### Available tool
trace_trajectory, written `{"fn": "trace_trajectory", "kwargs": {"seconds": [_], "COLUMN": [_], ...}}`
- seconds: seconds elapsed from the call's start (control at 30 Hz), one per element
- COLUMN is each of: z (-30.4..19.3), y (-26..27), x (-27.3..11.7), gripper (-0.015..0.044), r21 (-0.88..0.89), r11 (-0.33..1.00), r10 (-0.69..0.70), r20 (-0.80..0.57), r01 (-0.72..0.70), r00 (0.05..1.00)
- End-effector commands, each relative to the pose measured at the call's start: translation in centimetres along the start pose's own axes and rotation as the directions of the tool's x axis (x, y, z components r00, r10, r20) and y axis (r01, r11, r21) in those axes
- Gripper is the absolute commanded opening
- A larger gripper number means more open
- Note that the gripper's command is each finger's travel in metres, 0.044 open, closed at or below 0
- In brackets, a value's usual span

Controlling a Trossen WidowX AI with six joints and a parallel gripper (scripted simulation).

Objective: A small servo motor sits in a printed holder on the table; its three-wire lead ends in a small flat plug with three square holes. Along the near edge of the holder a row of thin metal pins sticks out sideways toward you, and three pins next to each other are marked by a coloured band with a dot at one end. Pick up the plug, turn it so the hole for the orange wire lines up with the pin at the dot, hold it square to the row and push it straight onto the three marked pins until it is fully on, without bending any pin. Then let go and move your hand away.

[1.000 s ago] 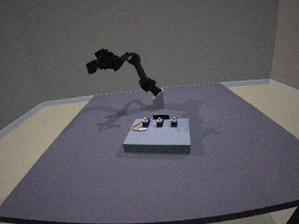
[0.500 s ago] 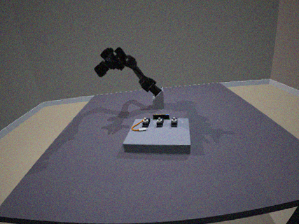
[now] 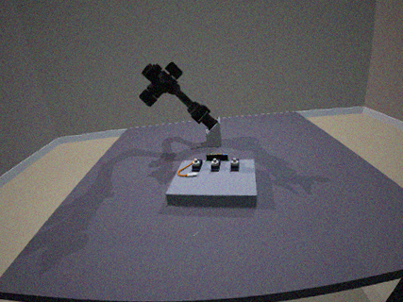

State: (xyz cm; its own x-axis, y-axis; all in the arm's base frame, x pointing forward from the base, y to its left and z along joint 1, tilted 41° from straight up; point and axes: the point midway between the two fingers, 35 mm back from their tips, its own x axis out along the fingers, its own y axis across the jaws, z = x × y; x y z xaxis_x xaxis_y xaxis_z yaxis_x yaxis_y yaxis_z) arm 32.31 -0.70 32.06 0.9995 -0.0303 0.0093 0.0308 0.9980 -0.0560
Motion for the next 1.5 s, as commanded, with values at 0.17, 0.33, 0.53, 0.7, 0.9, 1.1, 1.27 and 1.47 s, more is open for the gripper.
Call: {"fn": "trace_trajectory", "kwargs": {"seconds": [0.17, 0.33, 0.53, 0.7, 0.9, 1.1, 1.27, 1.47], "z": [-2.3, -3.8, -5.8, -7.5, -9.5, -11.6, -13.3, -15.2], "y": [-1.0, -1.7, -2.5, -3.2, -4.0, -4.8, -5.5, -6.3], "x": [2.5, 3.8, 5.1, 6.0, 6.9, 7.5, 7.9, 8.1], "gripper": [0.0115, 0.0115, 0.0115, 0.0115, 0.0115, 0.0115, 0.0115, 0.0115], "r21": [-0.153, -0.251, -0.363, -0.449, -0.534, -0.595, -0.623, -0.626], "r11": [0.987, 0.967, 0.932, 0.893, 0.836, 0.77, 0.709, 0.629], "r10": [-0.066, -0.106, -0.154, -0.194, -0.241, -0.287, -0.325, -0.369], "r20": [-0.165, -0.263, -0.376, -0.464, -0.56, -0.644, -0.704, -0.762], "r01": [0.04, 0.038, 0.008, -0.04, -0.123, -0.228, -0.33, -0.461], "r00": [0.984, 0.959, 0.914, 0.865, 0.793, 0.709, 0.632, 0.532]}}
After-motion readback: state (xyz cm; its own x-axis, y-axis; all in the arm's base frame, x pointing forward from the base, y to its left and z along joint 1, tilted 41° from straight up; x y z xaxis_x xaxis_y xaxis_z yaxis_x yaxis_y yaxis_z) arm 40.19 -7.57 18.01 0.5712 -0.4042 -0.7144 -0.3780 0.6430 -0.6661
